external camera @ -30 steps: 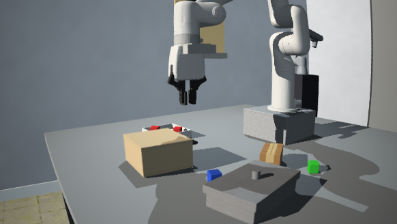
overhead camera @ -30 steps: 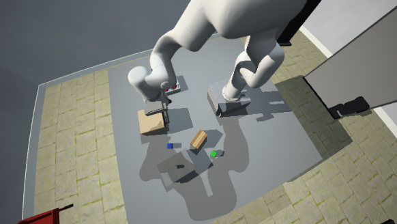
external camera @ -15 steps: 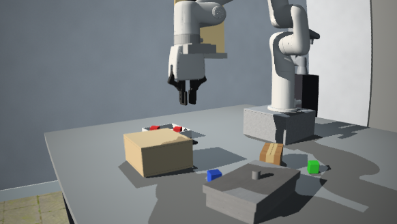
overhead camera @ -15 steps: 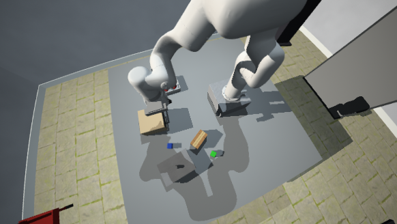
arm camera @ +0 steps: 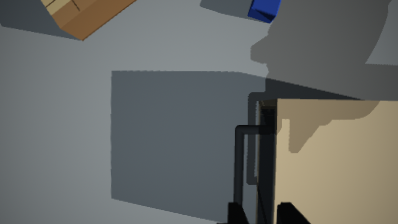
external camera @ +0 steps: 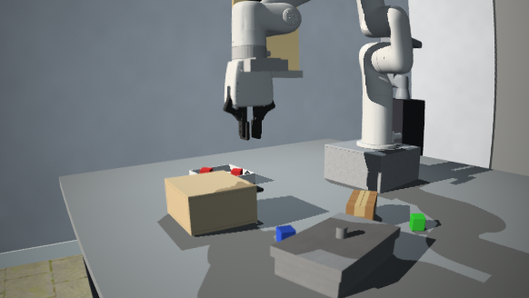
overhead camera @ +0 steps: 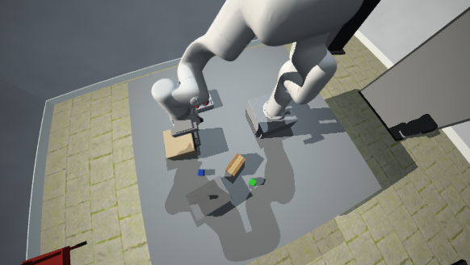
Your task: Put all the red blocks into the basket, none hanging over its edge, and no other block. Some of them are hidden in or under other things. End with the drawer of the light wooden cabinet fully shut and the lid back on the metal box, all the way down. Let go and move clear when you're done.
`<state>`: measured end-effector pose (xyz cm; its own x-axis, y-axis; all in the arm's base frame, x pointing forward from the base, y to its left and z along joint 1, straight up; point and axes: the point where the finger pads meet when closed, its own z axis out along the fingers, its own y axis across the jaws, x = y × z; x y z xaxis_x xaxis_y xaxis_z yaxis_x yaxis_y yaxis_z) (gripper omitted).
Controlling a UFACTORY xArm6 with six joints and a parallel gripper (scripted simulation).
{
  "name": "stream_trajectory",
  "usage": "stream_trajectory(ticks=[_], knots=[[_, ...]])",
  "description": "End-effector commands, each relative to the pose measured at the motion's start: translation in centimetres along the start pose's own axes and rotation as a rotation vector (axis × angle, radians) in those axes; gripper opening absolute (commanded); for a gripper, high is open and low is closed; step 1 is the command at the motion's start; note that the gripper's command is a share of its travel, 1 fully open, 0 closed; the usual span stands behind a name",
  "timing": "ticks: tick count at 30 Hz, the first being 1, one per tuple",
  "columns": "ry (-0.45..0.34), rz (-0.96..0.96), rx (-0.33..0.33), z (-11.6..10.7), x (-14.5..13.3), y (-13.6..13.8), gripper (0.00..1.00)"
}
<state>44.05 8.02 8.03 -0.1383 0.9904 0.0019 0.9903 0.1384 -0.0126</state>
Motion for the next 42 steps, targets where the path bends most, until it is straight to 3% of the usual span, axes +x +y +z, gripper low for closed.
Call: stream_trajectory(ticks=[1,16,42], knots=[[0.0,0.0,-0.004,-0.1,0.0,0.1,0.24],[0.0,0.0,-0.004,1.1,0.0,0.2,0.24],[0.0,0.0,-0.004,7.2,0.0,0.2,0.24]])
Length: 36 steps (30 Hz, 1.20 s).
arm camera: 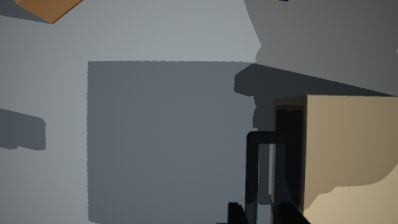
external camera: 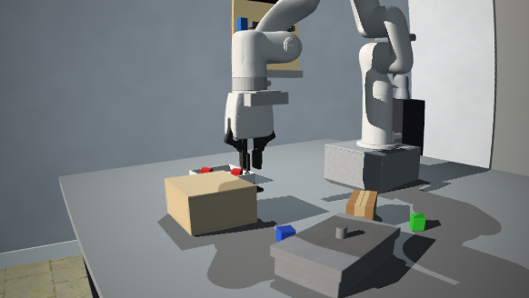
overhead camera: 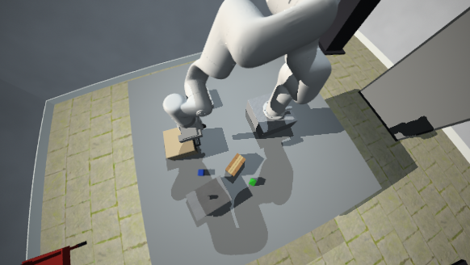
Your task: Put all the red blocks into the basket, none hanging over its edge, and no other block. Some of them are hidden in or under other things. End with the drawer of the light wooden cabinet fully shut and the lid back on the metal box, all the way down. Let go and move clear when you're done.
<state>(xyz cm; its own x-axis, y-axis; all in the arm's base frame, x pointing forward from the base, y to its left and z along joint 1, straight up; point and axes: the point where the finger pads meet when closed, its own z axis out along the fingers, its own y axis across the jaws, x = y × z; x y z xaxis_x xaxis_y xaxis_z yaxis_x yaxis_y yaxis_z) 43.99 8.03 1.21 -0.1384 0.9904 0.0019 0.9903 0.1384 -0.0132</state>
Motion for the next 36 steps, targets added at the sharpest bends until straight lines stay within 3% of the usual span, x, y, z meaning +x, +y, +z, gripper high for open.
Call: stream_trajectory(ticks=[1,14,36], knots=[[0.0,0.0,-0.005,0.4,0.0,0.2,0.24],[0.0,0.0,-0.005,2.0,0.0,0.2,0.24],[0.0,0.0,-0.005,2.1,0.0,0.3,0.24]])
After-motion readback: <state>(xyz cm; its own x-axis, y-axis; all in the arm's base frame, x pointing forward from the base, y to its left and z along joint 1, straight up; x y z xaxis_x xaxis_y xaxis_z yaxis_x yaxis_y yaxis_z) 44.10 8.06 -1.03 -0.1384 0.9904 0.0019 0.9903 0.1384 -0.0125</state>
